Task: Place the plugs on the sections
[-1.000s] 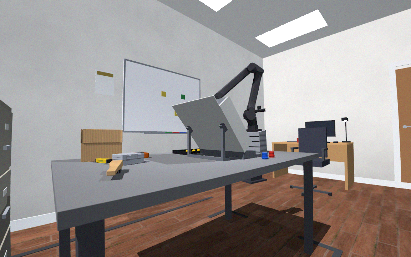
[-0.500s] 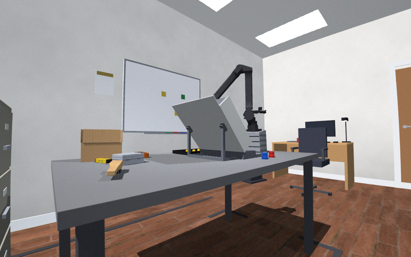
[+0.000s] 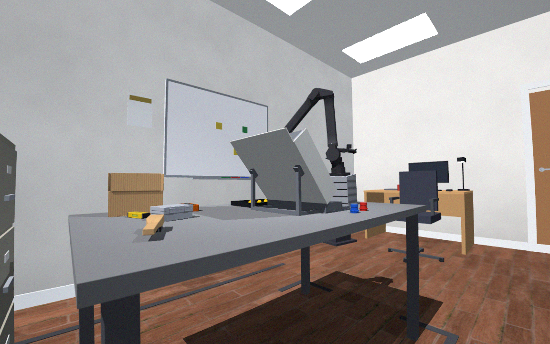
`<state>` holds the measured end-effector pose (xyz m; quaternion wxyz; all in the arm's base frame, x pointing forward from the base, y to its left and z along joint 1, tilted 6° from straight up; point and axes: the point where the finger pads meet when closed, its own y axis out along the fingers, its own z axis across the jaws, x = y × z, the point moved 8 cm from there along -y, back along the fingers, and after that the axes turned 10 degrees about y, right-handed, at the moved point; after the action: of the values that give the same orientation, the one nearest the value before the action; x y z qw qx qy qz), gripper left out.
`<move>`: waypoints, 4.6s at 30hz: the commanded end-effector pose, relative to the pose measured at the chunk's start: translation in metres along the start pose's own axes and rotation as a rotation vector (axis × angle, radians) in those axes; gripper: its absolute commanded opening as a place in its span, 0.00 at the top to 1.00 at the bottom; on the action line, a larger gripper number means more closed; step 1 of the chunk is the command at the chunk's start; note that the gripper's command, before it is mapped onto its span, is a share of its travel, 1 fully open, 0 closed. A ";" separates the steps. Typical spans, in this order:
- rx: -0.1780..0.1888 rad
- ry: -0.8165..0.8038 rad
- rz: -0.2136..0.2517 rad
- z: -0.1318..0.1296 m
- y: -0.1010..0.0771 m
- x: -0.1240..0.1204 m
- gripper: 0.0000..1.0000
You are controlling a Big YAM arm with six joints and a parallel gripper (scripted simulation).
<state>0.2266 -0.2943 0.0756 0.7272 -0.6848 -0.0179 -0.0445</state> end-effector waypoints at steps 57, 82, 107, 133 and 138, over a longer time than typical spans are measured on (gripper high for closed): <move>-0.001 -0.020 -0.005 -0.021 -0.008 0.013 0.20; -0.032 -0.030 -0.028 -0.027 -0.009 0.016 0.20; -0.025 -0.029 -0.024 -0.030 0.036 0.018 0.20; -0.030 -0.029 -0.028 -0.022 0.107 0.014 0.20; -0.030 -0.028 -0.028 -0.022 0.112 0.014 0.20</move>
<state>0.2447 -0.3110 -0.0352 0.7196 -0.6923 -0.0348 -0.0404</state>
